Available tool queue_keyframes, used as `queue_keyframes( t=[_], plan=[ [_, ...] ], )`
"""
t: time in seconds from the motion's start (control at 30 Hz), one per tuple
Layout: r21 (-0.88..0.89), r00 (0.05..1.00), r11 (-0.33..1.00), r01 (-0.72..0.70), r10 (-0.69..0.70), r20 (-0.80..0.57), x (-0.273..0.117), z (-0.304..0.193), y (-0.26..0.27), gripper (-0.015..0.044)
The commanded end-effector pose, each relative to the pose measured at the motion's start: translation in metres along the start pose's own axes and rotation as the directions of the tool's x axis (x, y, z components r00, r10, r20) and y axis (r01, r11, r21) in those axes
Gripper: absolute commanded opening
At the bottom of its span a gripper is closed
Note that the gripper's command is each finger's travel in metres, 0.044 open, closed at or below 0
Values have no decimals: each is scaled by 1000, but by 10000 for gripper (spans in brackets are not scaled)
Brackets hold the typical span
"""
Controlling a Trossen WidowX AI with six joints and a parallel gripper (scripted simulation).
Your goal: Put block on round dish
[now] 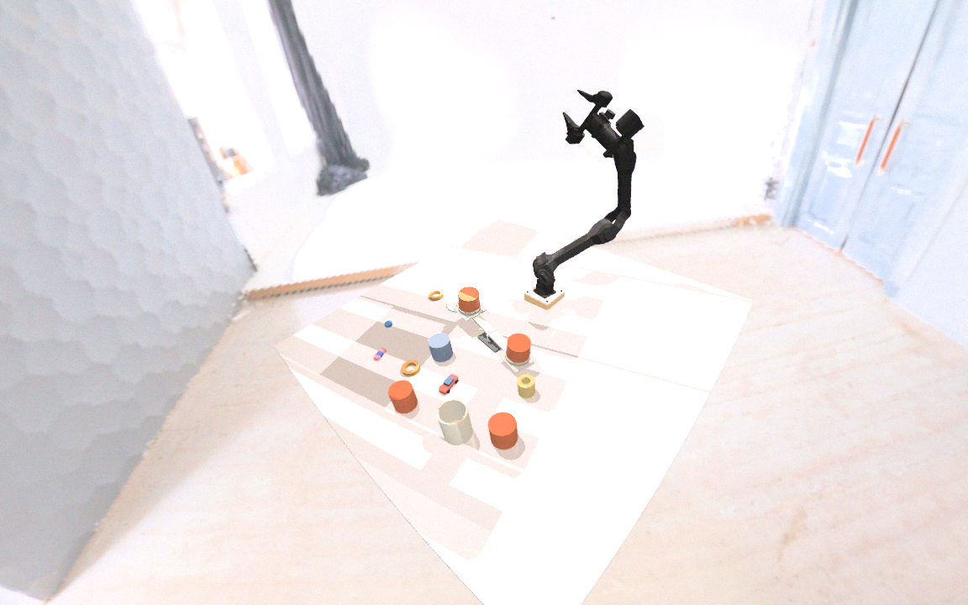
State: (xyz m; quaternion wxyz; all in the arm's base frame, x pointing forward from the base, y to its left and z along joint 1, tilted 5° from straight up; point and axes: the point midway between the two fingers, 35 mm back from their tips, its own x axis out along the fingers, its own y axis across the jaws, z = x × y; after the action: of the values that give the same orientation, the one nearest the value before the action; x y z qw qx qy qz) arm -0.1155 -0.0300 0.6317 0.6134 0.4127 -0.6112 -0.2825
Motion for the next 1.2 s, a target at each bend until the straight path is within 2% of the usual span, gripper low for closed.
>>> queue_keyframes(
  t=[0.0,0.03,0.3,0.53,0.97,1.17],
  plan=[
    [-3,1000,1000,2,-2,-4,1,-1,-1,426],
    [-11,1000,1000,9,-9,-15,3,-3,-4,440],
    [-149,974,985,87,-115,-196,25,-47,-46,440],
    [-285,917,954,93,-193,-348,31,-87,-80,440],
    [-487,732,873,6,-336,-593,19,-159,-145,440],
    [-516,672,854,-61,-347,-654,10,-175,-156,440]
  ],
)
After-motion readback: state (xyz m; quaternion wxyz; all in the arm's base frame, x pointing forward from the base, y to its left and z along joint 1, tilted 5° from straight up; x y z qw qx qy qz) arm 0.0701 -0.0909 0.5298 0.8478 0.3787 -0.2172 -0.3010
